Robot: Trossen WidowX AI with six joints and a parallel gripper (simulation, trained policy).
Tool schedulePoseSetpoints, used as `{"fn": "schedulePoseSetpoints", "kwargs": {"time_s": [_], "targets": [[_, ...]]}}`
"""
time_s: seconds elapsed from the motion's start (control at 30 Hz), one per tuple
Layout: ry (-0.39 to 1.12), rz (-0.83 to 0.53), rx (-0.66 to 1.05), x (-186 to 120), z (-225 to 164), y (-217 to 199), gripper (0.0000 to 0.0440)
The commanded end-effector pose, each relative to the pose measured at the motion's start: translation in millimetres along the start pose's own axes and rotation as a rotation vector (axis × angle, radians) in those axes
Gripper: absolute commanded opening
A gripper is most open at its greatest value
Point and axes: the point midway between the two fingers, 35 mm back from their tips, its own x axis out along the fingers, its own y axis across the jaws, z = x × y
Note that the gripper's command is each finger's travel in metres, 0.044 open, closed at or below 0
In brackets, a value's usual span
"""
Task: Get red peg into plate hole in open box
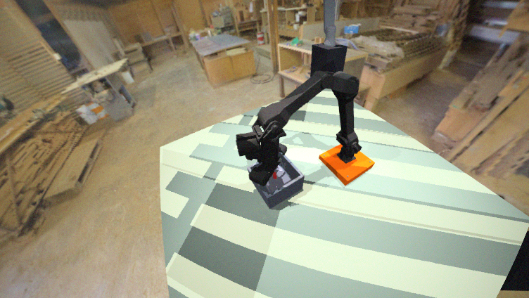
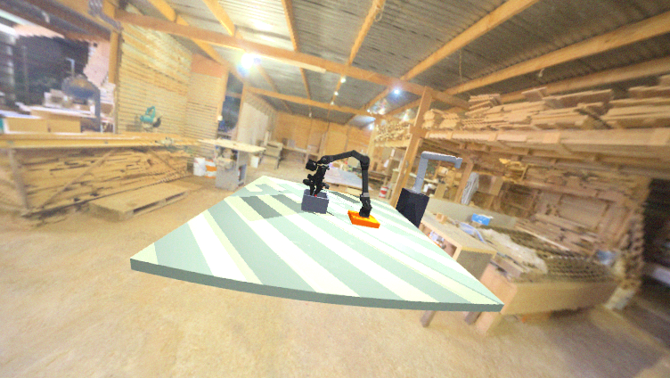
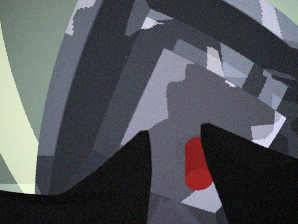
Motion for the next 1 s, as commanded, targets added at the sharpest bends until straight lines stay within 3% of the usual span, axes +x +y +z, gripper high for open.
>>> {"fn": "schedulePoseSetpoints", "kwargs": {"time_s": [0.0, 0.97], "targets": [[0.005, 0.001, -0.011, 0, 7, 3, 0.0124], [0.083, -0.017, -0.024, 14, 52, 0, 0.0096]]}}
